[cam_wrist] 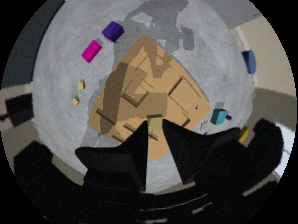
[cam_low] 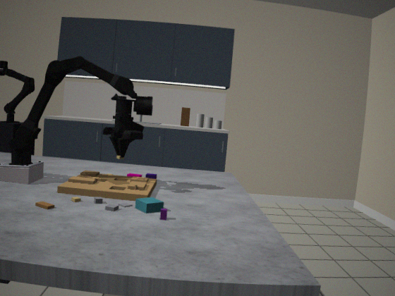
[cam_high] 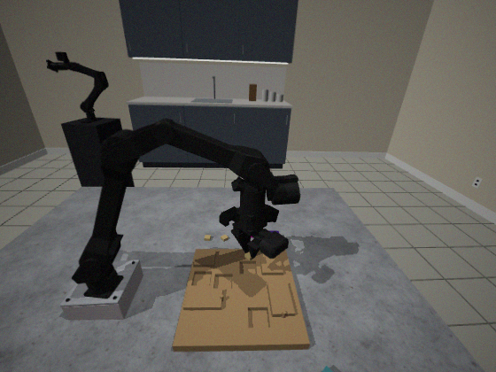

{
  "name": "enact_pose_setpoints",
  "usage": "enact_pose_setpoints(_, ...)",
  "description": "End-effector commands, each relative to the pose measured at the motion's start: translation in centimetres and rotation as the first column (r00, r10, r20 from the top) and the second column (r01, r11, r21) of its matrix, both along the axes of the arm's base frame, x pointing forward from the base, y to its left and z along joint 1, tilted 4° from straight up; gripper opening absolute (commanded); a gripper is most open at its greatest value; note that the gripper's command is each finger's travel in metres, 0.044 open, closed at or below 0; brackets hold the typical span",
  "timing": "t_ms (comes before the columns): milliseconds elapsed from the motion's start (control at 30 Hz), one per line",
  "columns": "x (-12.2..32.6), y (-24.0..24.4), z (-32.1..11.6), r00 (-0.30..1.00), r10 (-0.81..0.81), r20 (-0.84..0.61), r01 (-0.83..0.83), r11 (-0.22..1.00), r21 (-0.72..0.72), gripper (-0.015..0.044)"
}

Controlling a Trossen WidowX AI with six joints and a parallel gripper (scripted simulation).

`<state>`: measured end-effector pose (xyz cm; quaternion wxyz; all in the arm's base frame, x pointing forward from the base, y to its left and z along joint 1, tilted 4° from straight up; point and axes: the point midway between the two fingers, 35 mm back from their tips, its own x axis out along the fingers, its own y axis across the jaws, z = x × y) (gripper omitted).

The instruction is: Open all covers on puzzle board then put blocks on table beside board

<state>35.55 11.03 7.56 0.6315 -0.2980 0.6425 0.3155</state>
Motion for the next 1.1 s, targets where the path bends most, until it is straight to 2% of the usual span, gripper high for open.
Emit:
enact_pose_setpoints(0, 0.0, -1.7, -0.1, 1.0, 0.002, -0.002, -0.002, 1.0, -0.007, 0.008)
enact_pose_setpoints(1067, -1.8, -14.3, 0.1, 1.0, 0.002, -0.001, -0.002, 1.0, -0.019, 0.008)
